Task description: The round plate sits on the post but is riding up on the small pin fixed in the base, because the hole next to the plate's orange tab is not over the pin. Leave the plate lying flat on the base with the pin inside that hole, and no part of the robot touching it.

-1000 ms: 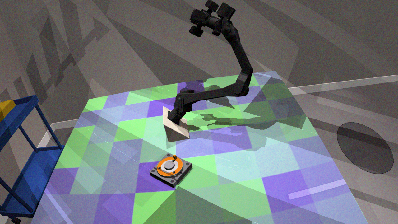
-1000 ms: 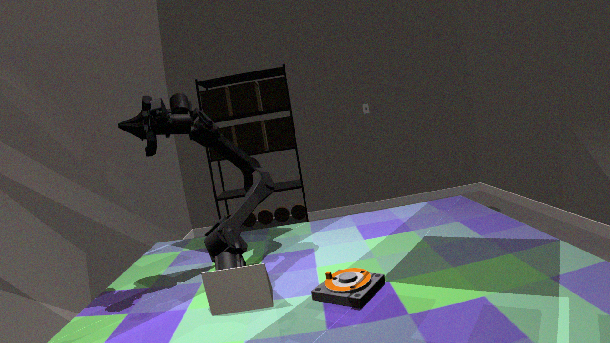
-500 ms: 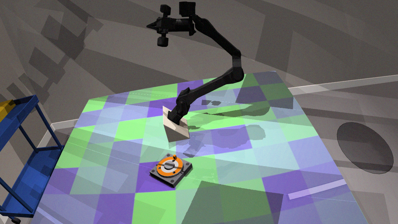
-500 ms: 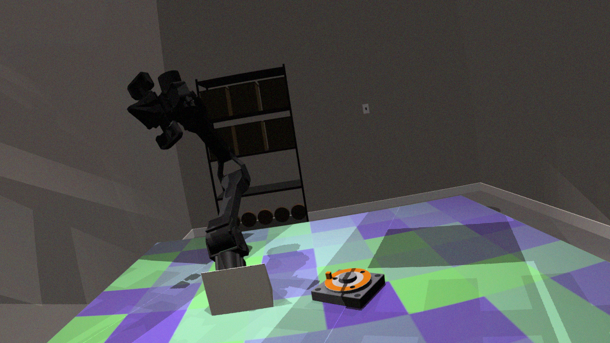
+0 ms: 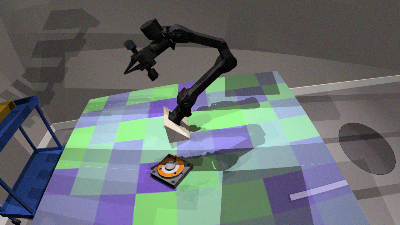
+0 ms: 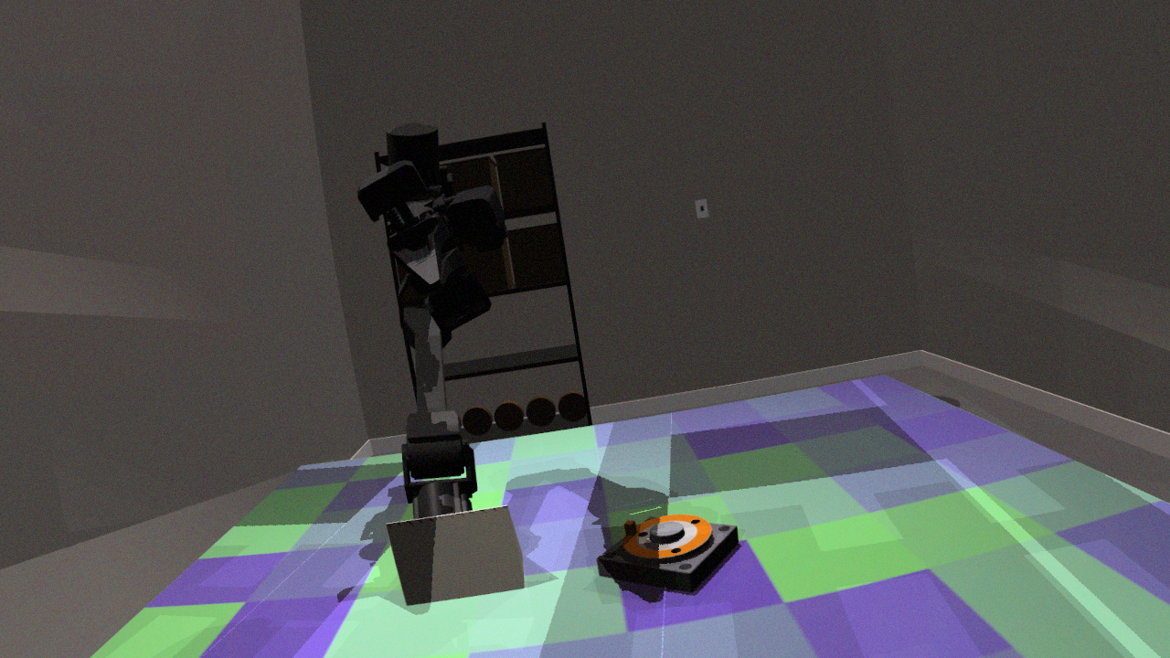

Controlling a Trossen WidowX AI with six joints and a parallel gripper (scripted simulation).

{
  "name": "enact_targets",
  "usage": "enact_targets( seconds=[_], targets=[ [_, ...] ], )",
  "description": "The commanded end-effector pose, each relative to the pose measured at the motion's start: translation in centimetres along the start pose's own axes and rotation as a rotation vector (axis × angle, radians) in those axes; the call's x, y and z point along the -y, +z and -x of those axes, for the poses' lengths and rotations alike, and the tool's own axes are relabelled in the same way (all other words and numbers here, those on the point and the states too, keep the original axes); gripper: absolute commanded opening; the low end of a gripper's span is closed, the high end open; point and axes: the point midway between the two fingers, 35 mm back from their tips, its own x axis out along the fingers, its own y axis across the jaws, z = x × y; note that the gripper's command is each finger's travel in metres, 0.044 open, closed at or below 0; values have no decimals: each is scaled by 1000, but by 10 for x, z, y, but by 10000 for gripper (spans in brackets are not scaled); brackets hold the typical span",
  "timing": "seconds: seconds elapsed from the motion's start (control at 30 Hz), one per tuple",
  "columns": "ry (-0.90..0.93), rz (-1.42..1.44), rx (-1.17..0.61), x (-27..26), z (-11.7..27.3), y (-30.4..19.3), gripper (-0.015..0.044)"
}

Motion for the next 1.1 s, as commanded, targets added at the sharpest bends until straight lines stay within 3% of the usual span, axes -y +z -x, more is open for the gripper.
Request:
enact_targets(
  seconds=[0.0,0.2,0.27,0.47,0.63,1.07],
  targets=[
    [188,40,18,-45,-27,26,0],
    [560,94,-9,-143,-56,64,0],
    [602,99,-20,-155,-58,66,0],
    [955,118,-203,-261,-58,70,0],
    [1076,114,-320,-299,-55,62,0],
    [1082,113,-327,-311,-59,59,0]
  ],
)
